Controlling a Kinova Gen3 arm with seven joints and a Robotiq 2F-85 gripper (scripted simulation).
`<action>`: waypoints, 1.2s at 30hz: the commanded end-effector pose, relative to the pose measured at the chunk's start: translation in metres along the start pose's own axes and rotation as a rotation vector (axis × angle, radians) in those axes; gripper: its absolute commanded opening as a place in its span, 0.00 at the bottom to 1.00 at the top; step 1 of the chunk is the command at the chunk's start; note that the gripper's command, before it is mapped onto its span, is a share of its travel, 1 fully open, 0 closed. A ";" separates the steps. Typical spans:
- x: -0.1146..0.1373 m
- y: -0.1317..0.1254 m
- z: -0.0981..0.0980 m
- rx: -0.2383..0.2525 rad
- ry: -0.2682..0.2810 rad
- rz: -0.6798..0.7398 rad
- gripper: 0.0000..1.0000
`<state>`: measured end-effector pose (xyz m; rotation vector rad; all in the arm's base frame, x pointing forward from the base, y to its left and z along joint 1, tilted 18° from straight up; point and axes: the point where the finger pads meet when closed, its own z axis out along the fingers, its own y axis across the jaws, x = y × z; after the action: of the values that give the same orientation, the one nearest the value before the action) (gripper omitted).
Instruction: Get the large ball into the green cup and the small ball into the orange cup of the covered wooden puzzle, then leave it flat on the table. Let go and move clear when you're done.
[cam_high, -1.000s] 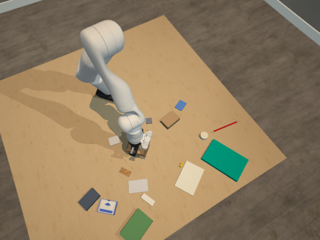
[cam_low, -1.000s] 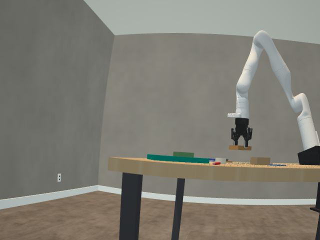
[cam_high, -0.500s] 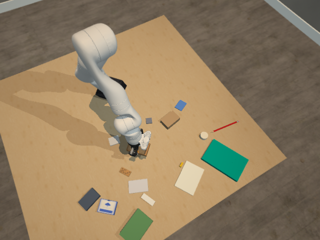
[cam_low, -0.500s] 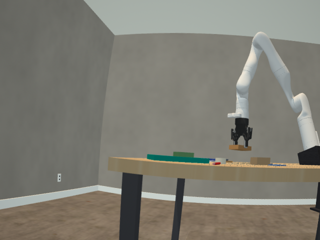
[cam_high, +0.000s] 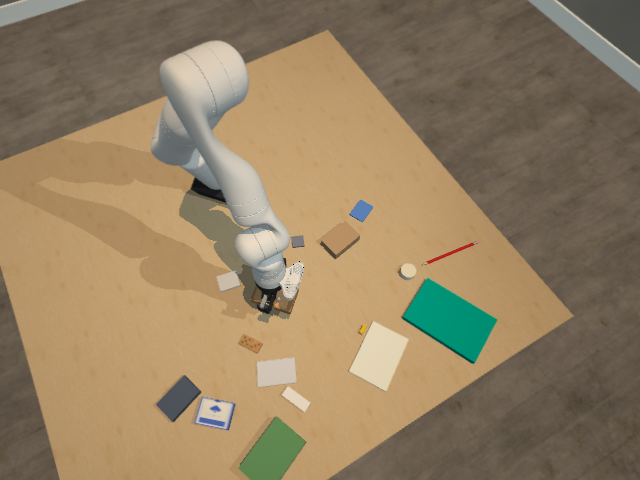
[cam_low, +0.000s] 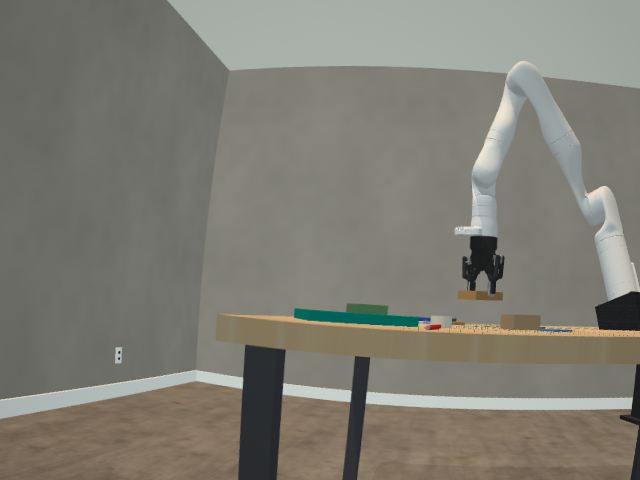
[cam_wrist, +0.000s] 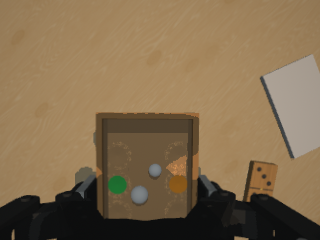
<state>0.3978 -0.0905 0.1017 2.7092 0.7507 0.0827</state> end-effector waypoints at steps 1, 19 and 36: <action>0.002 -0.001 0.000 -0.010 -0.007 -0.007 0.72; 0.001 0.000 0.000 0.038 0.037 -0.007 0.72; 0.001 -0.001 0.000 -0.007 0.029 -0.007 0.72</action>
<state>0.3990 -0.0939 0.1021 2.7014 0.7473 0.1210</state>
